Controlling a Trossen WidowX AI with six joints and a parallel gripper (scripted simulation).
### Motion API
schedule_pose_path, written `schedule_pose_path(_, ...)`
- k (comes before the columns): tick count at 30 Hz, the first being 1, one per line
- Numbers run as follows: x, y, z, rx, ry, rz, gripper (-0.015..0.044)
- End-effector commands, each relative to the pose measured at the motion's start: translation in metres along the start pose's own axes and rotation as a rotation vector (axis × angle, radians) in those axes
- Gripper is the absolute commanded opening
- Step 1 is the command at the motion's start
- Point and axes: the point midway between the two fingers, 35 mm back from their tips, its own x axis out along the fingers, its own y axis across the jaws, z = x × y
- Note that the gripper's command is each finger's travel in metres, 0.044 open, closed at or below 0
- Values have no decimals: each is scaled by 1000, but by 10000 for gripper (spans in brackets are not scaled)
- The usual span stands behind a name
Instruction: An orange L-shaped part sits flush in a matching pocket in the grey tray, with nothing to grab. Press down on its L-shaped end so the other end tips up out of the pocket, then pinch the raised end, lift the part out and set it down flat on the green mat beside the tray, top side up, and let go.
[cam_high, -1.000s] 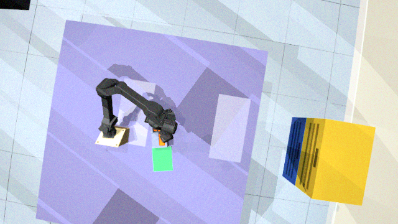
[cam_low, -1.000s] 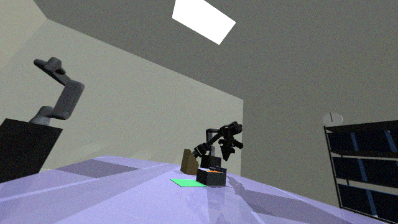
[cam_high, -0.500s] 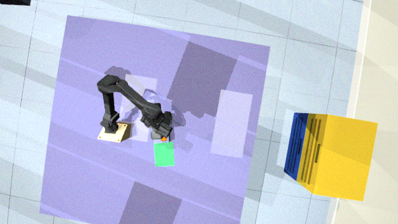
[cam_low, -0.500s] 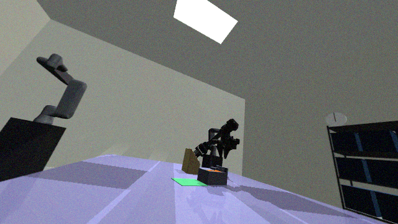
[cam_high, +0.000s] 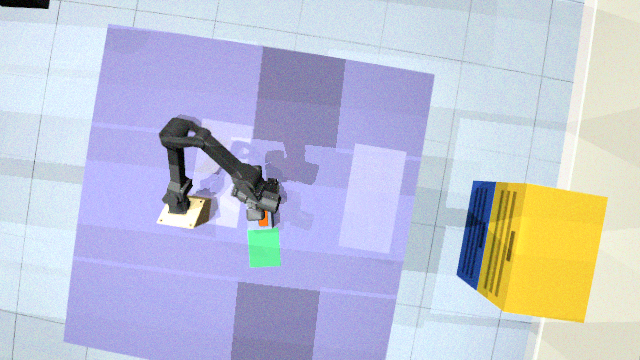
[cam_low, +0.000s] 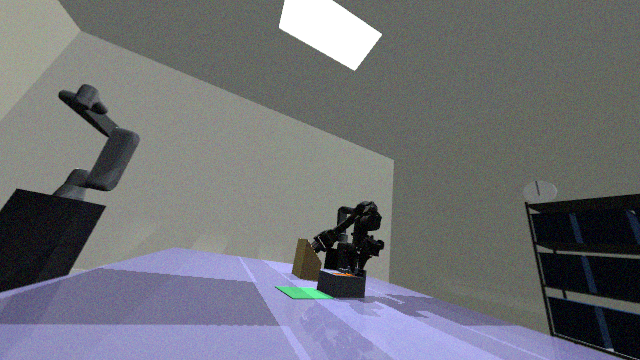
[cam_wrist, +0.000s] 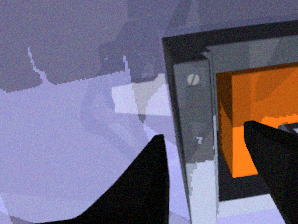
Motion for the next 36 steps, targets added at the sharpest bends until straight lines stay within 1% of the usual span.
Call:
schedule_pose_path(1, 6, 1, -2, 8, 4, 7, 180)
schedule_pose_path(20, 37, 1, -2, 8, 3, 9, 180)
schedule_pose_path(36, 36, 3, 0, -2, -3, 11, 180)
